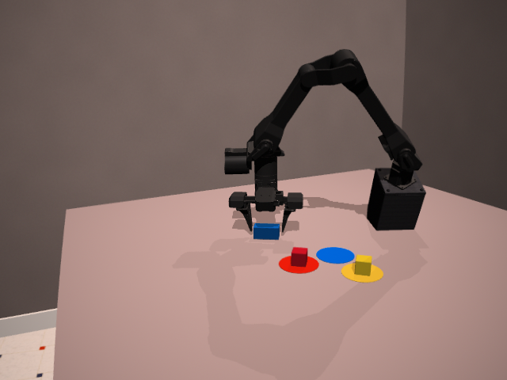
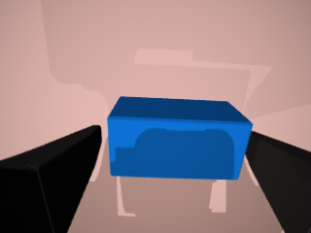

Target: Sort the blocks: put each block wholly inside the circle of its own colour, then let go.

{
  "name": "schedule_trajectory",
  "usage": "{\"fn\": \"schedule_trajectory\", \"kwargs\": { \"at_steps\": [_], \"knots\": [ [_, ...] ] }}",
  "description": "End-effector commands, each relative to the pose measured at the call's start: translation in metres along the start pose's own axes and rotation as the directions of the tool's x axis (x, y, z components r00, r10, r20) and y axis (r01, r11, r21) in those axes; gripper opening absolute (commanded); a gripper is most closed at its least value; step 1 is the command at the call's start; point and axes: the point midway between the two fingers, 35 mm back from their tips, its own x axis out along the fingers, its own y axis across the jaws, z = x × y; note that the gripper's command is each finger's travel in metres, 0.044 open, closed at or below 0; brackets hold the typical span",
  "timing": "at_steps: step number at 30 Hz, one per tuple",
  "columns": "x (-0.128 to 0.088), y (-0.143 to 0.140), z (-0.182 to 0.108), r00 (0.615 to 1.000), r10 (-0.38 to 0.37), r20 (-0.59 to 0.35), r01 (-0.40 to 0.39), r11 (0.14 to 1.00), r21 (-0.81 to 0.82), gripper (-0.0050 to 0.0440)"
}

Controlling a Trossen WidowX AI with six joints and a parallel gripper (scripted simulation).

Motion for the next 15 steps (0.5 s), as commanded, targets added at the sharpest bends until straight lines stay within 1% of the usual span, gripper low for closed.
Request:
{"fn": "schedule_trajectory", "kwargs": {
  "at_steps": [1, 15],
  "knots": [
    [-0.0049, -0.0049, 0.0026, 1.0, -0.021, 0.004, 0.021, 1.0, -0.006, 0.0379],
    [-0.0049, -0.0049, 0.0026, 1.0, -0.021, 0.004, 0.021, 1.0, -0.006, 0.0286]
  ]
}}
